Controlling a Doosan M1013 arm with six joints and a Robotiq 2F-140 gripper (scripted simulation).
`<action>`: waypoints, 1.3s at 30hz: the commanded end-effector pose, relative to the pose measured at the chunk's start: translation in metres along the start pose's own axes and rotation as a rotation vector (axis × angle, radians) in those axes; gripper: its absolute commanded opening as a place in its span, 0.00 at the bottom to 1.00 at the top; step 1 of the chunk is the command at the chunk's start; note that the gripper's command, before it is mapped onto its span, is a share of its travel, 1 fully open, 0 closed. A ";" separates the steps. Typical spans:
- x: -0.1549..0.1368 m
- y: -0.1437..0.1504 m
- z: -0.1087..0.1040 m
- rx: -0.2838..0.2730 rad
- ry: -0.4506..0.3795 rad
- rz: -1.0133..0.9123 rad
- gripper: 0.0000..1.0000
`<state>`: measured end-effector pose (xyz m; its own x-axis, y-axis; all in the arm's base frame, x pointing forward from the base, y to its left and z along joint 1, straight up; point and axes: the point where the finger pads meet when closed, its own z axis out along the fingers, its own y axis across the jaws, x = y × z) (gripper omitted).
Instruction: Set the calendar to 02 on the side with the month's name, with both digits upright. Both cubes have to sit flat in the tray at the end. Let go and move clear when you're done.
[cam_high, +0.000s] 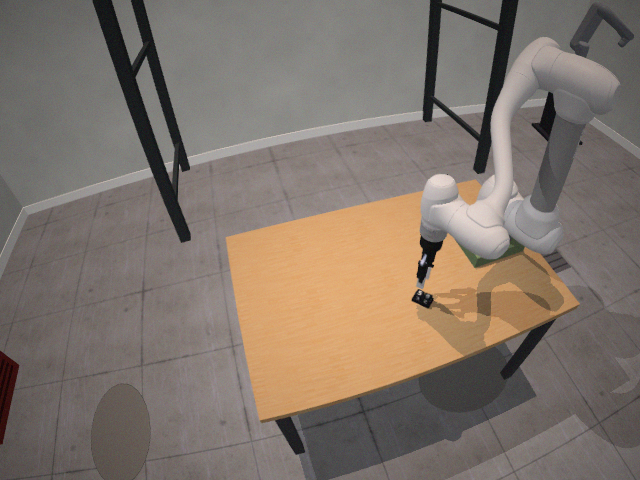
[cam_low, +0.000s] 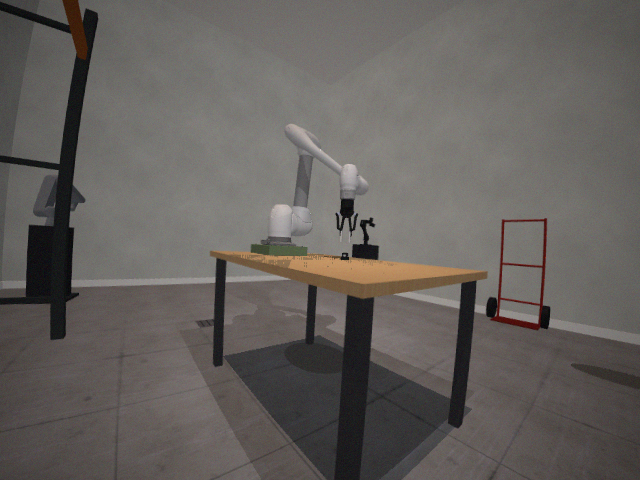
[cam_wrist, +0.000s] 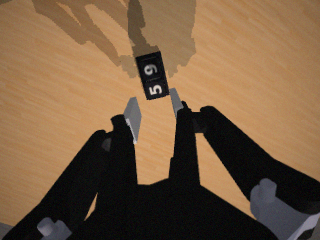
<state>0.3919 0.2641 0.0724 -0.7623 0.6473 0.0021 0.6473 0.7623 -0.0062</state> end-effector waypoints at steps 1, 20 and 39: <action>0.000 0.000 0.000 0.000 0.000 0.000 0.35; 0.000 0.000 0.002 0.000 0.000 0.000 0.35; 0.000 0.000 0.023 0.000 0.000 0.000 0.35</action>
<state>0.3922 0.2643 0.0524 -0.7623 0.6473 0.0021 0.6473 0.7623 -0.0061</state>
